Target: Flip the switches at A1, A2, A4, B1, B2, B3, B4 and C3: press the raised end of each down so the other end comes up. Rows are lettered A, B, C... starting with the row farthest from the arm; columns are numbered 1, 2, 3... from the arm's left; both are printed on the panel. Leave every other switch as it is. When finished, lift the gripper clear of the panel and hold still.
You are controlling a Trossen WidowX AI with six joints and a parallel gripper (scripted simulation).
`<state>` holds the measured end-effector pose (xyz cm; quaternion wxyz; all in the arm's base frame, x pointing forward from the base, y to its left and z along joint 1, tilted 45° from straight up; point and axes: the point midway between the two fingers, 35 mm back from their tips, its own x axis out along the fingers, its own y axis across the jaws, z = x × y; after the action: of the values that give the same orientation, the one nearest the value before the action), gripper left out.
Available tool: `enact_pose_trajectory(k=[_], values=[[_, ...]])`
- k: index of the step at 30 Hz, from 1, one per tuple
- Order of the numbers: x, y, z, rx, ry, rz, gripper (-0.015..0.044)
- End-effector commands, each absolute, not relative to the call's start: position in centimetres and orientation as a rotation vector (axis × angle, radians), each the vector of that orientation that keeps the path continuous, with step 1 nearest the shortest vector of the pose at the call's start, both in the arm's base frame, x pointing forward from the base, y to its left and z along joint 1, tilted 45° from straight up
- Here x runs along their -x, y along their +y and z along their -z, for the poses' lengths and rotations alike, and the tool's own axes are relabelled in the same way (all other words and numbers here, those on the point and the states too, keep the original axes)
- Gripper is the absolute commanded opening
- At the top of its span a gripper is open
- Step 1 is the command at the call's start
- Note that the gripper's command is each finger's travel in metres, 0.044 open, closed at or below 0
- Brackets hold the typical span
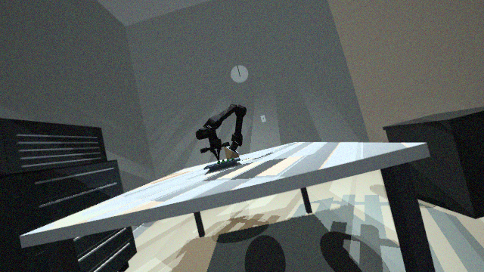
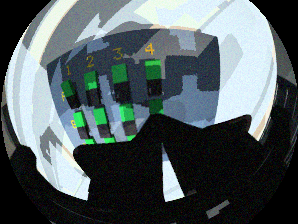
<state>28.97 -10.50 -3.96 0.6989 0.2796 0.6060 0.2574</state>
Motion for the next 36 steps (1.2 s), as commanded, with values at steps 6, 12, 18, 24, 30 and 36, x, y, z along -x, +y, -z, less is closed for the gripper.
enact_pose_trajectory(k=[6, 12, 18, 24, 30, 36], values=[[-28.1, -14.4, 0.3, -0.615, 1.313, -0.545, 0.0000], [-23.0, -12.0, -0.7, -0.618, 1.316, -0.545, 0.0000], [-22.5, -11.1, -0.3, -0.619, 1.311, -0.542, 0.0000], [-22.9, -9.2, 1.6, -0.624, 1.291, -0.536, 0.0000], [-23.1, -8.5, 2.3, -0.624, 1.290, -0.537, 0.0000], [-23.2, -8.1, 2.7, -0.624, 1.290, -0.537, 0.0000]])
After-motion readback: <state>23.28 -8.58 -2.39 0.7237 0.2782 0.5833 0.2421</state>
